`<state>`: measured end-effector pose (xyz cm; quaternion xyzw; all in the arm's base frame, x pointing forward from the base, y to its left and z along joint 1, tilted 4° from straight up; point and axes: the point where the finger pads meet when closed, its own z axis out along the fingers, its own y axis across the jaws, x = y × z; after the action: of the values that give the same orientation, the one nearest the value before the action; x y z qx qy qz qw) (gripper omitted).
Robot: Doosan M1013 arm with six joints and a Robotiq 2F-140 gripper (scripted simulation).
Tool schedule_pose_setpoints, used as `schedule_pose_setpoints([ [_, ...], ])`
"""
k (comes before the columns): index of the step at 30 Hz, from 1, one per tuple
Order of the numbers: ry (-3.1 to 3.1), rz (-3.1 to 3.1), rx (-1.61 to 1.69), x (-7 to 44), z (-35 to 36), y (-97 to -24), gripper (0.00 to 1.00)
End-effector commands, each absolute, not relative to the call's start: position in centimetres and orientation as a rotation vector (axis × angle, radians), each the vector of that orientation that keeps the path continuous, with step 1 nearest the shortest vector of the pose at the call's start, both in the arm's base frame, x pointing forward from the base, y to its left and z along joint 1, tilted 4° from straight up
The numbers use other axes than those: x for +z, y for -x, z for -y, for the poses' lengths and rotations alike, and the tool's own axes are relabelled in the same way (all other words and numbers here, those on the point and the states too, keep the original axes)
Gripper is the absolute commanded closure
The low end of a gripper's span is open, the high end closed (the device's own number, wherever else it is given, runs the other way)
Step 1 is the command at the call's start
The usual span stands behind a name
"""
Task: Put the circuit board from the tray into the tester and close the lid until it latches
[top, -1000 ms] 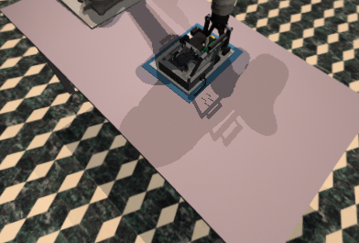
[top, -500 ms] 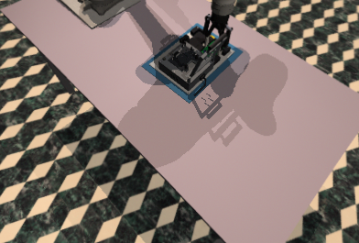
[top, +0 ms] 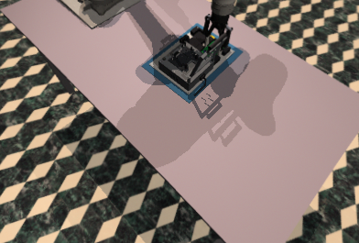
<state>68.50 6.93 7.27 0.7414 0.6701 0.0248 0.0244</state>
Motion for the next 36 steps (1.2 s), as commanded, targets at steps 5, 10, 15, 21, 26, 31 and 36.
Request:
schedule_pose_setpoints([
  [5,-2.294,-2.073,0.077,7.3,-6.9,-68.5,0.54],
  [10,-2.294,-2.073,0.077,7.3,-6.9,-68.5,0.54],
  [15,-2.294,-2.073,0.077,7.5,-6.9,-68.5,0.54],
  [21,-2.294,-2.073,0.077,7.8,-6.9,-68.5,0.54],
  [26,-2.294,-2.073,0.077,8.0,-6.9,-68.4,0.54],
  [31,-2.294,-2.073,0.077,8.5,-6.9,-68.4,0.54],
  [36,-2.294,-2.073,0.077,8.9,-6.9,-68.4,0.54],
])
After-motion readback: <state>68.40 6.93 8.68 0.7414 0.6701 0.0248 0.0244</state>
